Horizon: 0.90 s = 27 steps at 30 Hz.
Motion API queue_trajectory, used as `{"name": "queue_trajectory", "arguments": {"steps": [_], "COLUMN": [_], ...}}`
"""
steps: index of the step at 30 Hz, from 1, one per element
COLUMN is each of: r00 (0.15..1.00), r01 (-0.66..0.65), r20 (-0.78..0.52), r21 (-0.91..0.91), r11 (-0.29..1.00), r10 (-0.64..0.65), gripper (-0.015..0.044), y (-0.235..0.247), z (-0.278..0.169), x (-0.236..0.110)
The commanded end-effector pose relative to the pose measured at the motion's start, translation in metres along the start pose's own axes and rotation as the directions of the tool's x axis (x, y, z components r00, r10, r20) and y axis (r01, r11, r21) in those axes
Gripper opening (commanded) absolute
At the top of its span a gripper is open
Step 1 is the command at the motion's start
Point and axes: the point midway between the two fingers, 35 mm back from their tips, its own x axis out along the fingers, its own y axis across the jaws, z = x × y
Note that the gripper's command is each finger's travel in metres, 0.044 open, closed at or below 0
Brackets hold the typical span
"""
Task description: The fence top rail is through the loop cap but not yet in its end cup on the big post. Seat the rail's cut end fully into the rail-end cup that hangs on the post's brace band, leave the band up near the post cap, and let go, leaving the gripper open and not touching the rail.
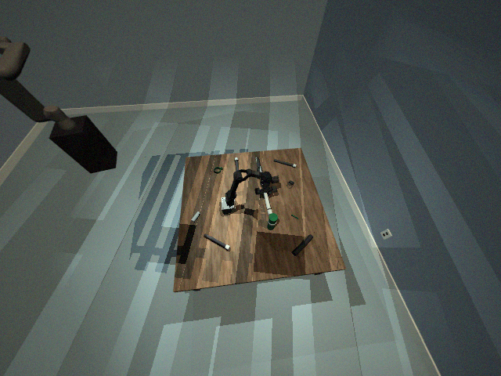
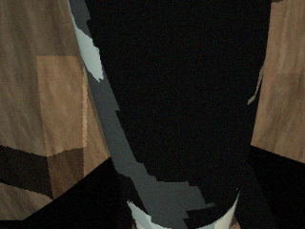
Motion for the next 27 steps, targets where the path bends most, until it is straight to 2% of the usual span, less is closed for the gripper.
{"name": "queue_trajectory", "arguments": {"steps": [1,27], "r00": [1.0,1.0], "r01": [0.009,0.003], "r20": [-0.026,-0.007], "r21": [0.003,0.0], "r11": [1.0,1.0], "r10": [-0.009,-0.003], "gripper": [0.0,0.0], "y": [-0.0008,-0.0019], "z": [-0.005,-0.0052], "x": [-0.0087,-0.0093]}}
